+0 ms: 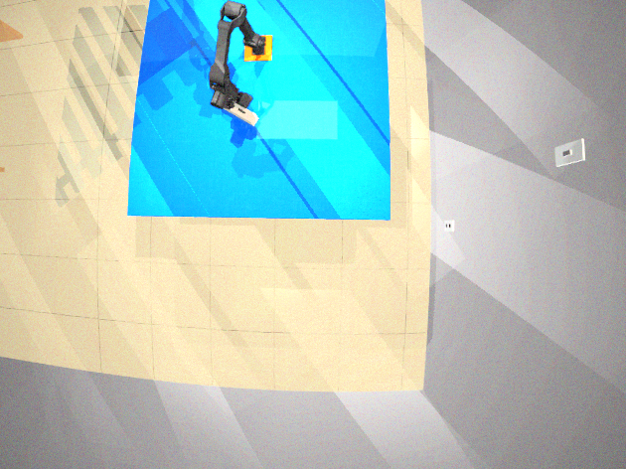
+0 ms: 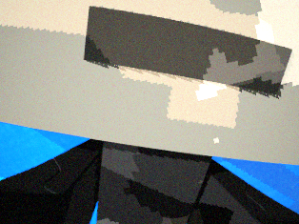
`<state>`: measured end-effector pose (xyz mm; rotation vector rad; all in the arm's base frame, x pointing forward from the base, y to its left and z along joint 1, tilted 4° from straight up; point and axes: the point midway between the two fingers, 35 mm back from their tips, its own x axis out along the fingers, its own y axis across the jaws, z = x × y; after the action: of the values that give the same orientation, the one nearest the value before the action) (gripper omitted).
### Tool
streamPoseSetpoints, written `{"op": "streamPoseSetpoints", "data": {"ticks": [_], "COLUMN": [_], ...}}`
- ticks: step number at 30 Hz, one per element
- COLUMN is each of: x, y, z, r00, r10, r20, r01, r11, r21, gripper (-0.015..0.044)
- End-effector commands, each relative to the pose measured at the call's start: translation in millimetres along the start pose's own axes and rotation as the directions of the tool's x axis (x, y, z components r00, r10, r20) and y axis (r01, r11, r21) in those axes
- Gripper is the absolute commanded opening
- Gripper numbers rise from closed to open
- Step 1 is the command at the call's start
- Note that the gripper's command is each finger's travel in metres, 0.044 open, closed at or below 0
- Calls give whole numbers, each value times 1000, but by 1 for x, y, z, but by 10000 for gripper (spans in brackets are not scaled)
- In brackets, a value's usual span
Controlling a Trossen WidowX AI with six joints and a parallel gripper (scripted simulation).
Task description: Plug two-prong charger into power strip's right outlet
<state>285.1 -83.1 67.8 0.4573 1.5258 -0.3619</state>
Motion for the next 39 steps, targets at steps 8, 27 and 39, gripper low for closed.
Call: {"op": "streamPoseSetpoints", "data": {"ticks": [8, 27, 39], "x": [0, 0, 1], "y": [0, 0, 0], "z": [0, -4, -9], "r00": [1000, 1000, 1000], "r10": [0, 1, 1], "r20": [2, 10, 17], "r01": [0, -1, -1], "r11": [1000, 1000, 1000], "r21": [0, 0, -1], "gripper": [368, 440, 440]}}
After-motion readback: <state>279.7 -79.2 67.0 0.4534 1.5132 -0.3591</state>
